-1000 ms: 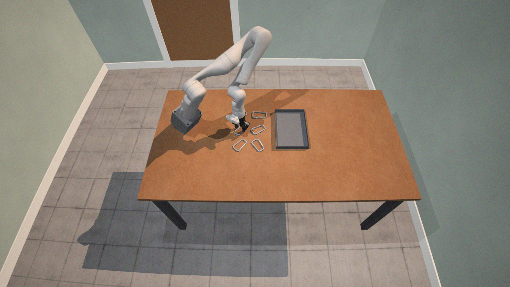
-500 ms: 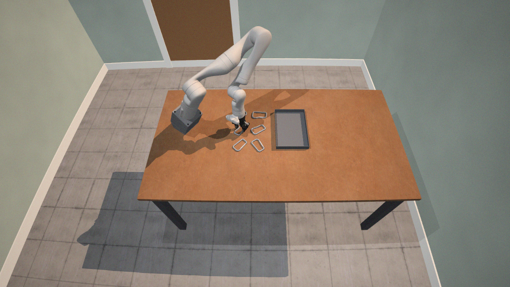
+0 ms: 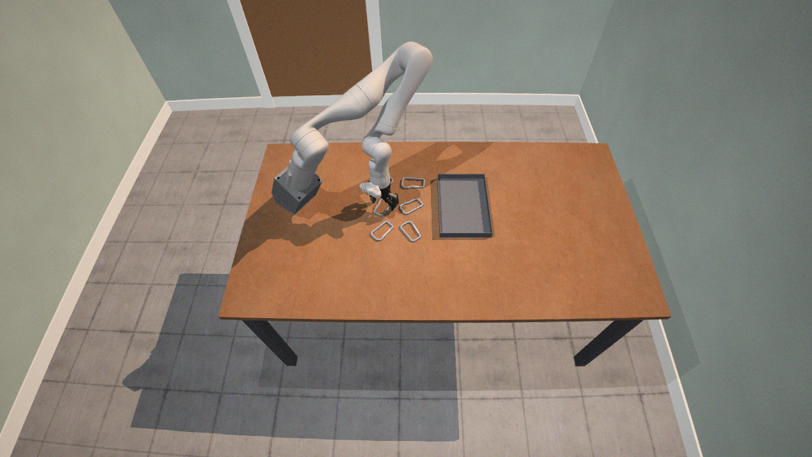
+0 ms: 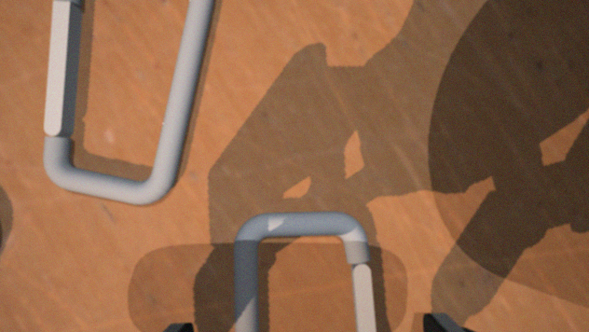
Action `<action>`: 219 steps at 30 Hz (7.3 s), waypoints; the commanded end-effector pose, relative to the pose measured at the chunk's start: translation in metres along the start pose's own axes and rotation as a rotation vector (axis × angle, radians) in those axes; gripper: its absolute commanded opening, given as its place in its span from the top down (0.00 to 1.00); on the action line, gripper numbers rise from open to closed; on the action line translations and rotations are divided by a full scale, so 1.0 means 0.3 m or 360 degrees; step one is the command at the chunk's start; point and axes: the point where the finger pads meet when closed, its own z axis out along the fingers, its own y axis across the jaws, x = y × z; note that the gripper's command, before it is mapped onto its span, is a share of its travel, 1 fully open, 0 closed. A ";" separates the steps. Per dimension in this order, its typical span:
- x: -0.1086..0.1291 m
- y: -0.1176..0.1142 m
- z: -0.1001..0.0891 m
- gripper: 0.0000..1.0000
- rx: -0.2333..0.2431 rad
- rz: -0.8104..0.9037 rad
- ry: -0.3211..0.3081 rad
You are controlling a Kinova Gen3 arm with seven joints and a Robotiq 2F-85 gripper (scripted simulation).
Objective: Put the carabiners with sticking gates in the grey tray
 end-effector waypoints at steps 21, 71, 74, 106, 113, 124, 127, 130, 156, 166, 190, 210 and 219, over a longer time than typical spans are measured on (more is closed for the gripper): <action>-0.001 0.000 -0.001 0.00 0.0000 0.0000 -0.0001; -0.004 -0.005 -0.275 0.00 0.0000 -0.0007 0.0003; -0.004 -0.005 -0.275 0.00 0.0000 -0.0007 0.0003; -0.147 0.093 -0.301 0.00 -0.0017 0.0233 0.0028; -0.147 0.093 -0.301 0.00 -0.0017 0.0233 0.0028; -0.296 0.199 -0.330 0.00 -0.0004 0.0490 0.0010; -0.296 0.199 -0.330 0.00 -0.0004 0.0490 0.0010; -0.296 0.199 -0.330 0.00 -0.0004 0.0490 0.0010; -0.352 0.236 -0.241 0.00 0.0002 0.0572 0.0003; -0.352 0.236 -0.241 0.00 0.0002 0.0572 0.0003; -0.349 0.235 -0.076 0.00 0.0002 0.0569 0.0003; -0.351 0.238 0.007 0.00 0.0002 0.0569 0.0003; -0.351 0.238 0.007 0.00 0.0002 0.0569 0.0003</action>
